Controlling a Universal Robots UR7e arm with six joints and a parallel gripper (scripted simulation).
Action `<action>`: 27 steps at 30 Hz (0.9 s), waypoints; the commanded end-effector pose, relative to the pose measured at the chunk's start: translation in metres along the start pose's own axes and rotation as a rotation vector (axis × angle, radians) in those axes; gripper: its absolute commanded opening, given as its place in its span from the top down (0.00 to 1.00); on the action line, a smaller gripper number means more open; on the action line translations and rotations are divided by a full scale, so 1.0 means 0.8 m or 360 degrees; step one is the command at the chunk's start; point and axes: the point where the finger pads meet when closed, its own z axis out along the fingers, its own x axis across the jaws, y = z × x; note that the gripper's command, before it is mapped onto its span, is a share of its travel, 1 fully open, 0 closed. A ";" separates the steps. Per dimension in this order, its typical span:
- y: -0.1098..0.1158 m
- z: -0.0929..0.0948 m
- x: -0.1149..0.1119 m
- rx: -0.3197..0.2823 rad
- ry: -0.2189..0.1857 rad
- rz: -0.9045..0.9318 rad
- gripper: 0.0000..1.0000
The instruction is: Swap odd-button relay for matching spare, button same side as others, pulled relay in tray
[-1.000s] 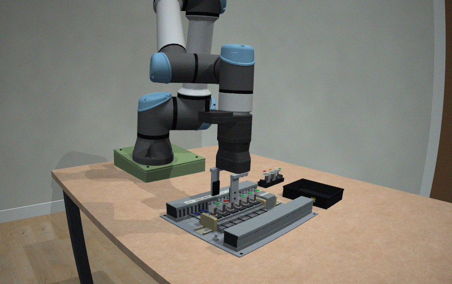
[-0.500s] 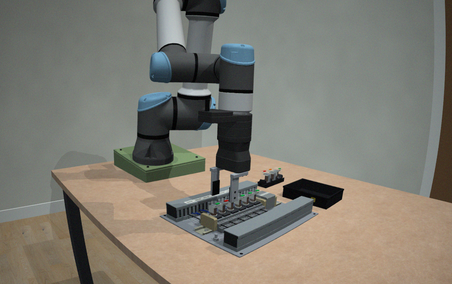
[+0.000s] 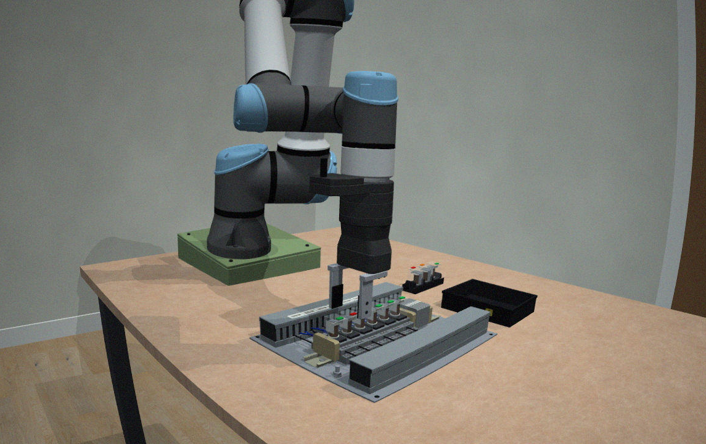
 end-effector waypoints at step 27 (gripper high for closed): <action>0.000 0.013 0.000 0.0001 -0.0002 0.0000 0.00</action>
